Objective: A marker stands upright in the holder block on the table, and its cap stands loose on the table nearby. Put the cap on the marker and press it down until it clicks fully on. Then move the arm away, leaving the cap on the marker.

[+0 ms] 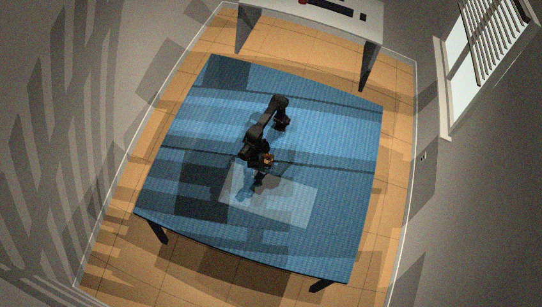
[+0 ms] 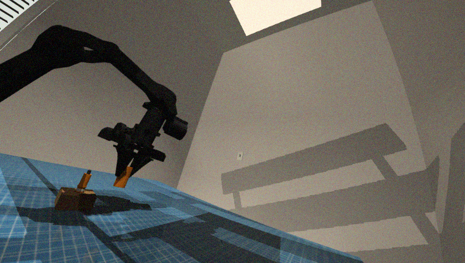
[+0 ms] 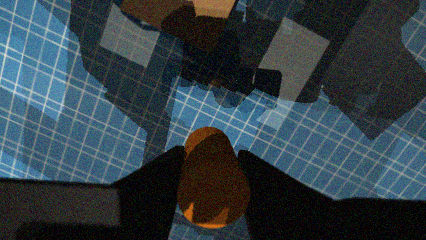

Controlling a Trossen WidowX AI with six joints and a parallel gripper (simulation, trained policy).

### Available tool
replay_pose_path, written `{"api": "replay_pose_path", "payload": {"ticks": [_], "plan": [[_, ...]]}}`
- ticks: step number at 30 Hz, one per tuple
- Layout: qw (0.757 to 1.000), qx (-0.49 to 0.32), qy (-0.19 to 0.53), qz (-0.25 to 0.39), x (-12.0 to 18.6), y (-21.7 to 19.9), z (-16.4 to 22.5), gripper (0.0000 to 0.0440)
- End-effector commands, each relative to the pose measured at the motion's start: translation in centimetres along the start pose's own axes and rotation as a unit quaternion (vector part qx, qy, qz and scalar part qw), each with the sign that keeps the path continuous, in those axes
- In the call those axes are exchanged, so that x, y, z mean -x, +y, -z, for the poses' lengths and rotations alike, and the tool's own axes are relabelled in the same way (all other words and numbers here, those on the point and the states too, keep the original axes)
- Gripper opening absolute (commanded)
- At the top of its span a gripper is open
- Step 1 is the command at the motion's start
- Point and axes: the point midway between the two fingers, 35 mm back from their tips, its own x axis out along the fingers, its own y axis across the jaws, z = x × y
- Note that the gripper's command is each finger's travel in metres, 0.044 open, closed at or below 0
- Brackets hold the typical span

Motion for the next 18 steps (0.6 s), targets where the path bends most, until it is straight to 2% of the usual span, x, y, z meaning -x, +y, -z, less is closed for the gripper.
{"api": "replay_pose_path", "payload": {"ticks": [1,18], "plan": [[1.000,0.009,-0.003,0.002,1.1,-0.3,-1.6,0.0038],[0.998,0.058,-0.017,-0.020,3.3,0.7,-8.5,0.0004]]}}
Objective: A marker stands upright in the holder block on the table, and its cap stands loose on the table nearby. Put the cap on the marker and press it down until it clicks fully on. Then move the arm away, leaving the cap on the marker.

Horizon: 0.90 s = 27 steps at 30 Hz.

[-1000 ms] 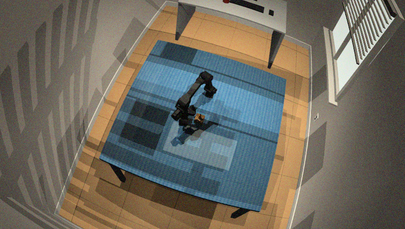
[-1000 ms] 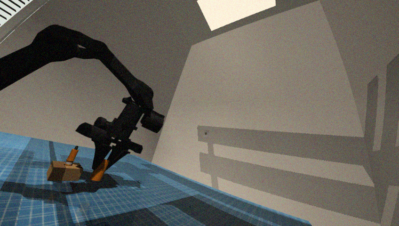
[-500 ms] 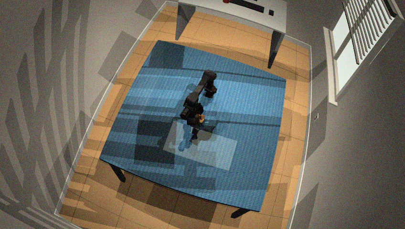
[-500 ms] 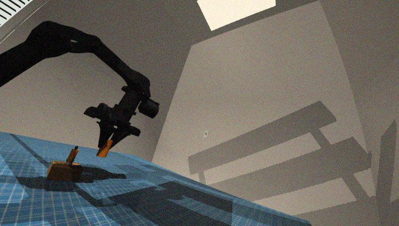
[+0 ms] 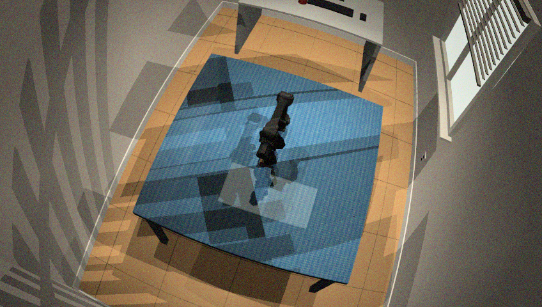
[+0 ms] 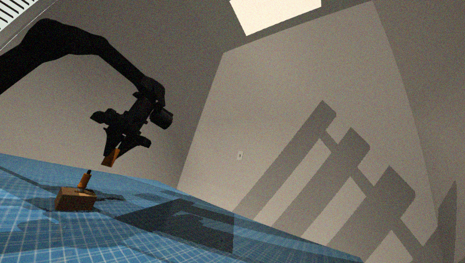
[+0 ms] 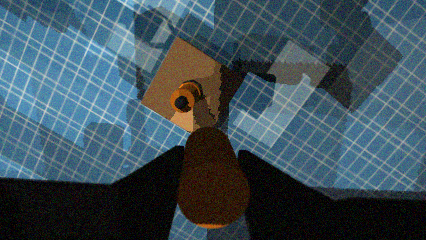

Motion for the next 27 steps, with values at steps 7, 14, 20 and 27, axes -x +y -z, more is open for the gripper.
{"api": "replay_pose_path", "payload": {"ticks": [7,14,20,27], "plan": [[1.000,0.014,-0.008,-0.013,-0.1,1.1,-1.8,0.0000],[1.000,0.019,-0.008,-0.016,-0.6,1.6,-2.0,0.0000],[1.000,0.018,-0.011,-0.021,-1.4,1.9,-1.9,0.0000],[0.999,0.018,-0.013,-0.023,-2.5,2.0,-1.8,0.0000]]}}
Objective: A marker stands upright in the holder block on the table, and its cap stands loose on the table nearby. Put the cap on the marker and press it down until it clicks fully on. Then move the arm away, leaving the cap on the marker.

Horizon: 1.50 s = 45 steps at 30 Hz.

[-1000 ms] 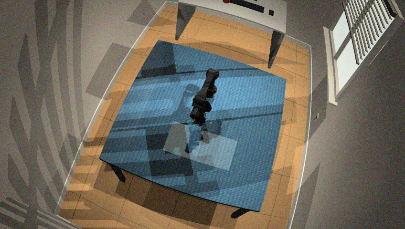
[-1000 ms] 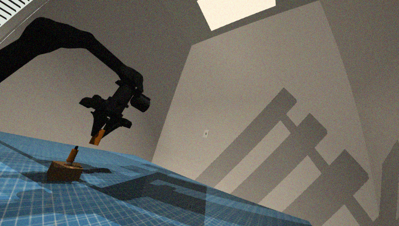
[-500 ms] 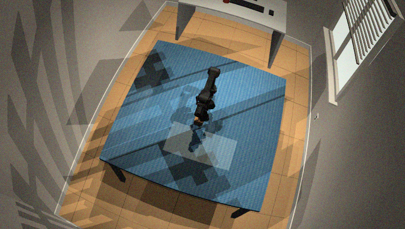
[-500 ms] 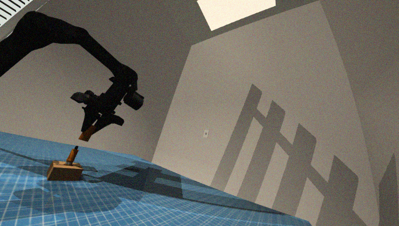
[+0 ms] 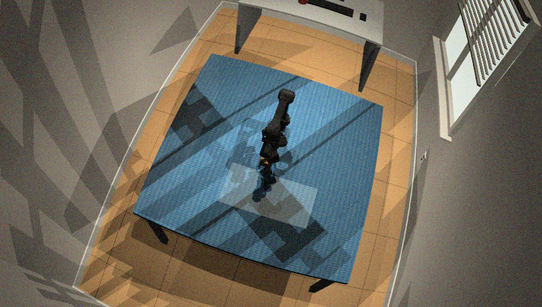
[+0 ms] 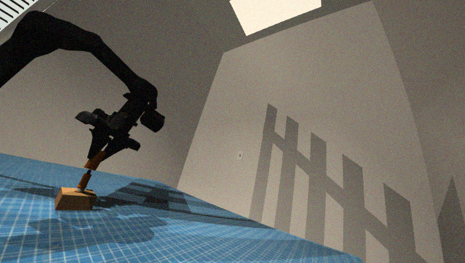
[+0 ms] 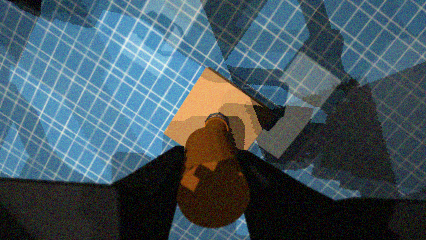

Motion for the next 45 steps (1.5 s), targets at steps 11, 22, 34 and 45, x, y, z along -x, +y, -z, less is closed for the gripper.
{"api": "replay_pose_path", "payload": {"ticks": [11,22,34,45], "plan": [[1.000,0.013,-0.014,-0.007,-2.8,0.1,0.0,0.0000],[0.999,0.029,-0.023,-0.013,-5.2,0.1,0.0,0.0001],[0.998,0.051,-0.018,-0.014,-6.7,0.2,0.1,0.0011],[0.997,0.070,-0.010,-0.012,-7.8,0.2,0.3,0.0022]]}}
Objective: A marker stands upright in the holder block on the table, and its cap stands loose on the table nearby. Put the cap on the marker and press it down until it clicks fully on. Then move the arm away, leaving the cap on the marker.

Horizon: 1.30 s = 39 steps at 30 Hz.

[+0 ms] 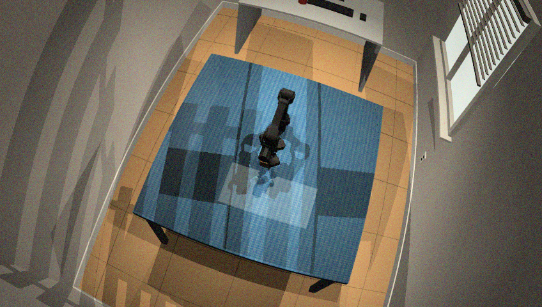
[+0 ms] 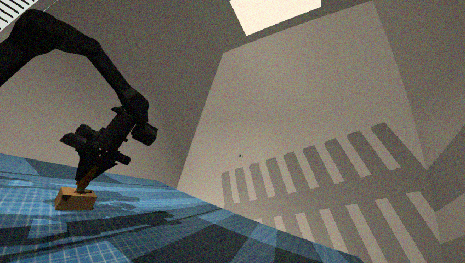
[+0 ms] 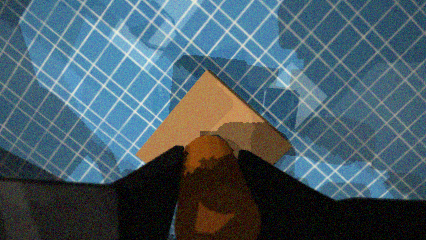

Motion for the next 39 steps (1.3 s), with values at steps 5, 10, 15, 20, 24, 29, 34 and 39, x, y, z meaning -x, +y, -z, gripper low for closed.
{"api": "replay_pose_path", "payload": {"ticks": [5,10,15,20,24,29,34,39], "plan": [[1.000,0.019,-0.003,-0.020,-2.3,0.7,-0.1,0.0029],[0.999,0.031,0.003,-0.017,-2.9,0.7,-0.1,0.0038],[0.999,0.041,0.003,-0.018,-3.2,1.0,-0.3,0.0077],[0.999,0.051,0.010,-0.013,-3.2,1.0,-0.1,0.0090],[0.998,0.059,0.016,-0.010,-3.2,1.1,0.0,0.0100],[0.997,0.068,0.022,-0.008,-3.2,1.1,0.1,0.0113],[0.997,0.078,0.028,-0.005,-3.2,1.2,0.3,0.0126],[0.996,0.086,0.032,-0.003,-3.1,1.3,0.3,0.0139]]}}
